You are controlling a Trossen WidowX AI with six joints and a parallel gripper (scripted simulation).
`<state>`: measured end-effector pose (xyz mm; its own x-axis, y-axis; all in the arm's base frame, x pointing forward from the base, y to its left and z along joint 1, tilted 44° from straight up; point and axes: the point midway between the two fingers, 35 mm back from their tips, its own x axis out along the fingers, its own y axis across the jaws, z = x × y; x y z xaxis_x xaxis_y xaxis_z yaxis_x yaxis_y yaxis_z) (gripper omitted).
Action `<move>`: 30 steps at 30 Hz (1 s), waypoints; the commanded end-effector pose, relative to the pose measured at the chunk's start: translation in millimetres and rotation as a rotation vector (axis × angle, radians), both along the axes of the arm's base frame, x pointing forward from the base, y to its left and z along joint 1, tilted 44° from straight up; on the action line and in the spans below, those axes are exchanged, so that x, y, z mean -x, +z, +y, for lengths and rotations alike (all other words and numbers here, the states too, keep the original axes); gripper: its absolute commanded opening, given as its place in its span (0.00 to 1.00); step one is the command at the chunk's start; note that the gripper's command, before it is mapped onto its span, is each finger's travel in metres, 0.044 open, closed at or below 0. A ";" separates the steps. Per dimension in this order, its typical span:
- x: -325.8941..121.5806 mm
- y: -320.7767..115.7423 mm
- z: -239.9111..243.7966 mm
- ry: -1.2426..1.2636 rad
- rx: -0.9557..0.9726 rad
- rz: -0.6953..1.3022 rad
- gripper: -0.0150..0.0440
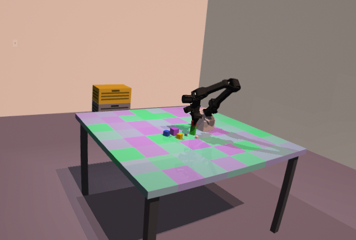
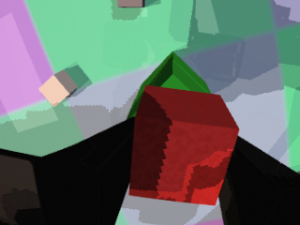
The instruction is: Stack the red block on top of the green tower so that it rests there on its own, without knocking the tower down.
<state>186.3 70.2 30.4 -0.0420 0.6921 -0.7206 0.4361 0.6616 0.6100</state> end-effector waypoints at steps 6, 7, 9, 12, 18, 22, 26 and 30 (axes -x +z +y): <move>-0.3 -0.2 0.2 0.001 0.001 -0.003 0.57; -0.3 -0.2 0.2 0.001 0.001 -0.003 0.61; -0.3 -0.2 0.2 0.001 0.001 -0.003 0.70; -0.3 -0.2 0.2 0.001 0.001 -0.003 0.83; -0.3 -0.2 0.2 0.001 0.001 -0.003 1.00; -0.3 -0.2 0.2 0.001 0.001 -0.003 1.00; -0.3 -0.2 0.2 0.001 0.001 -0.003 1.00; -0.3 -0.2 0.2 0.001 0.001 -0.003 1.00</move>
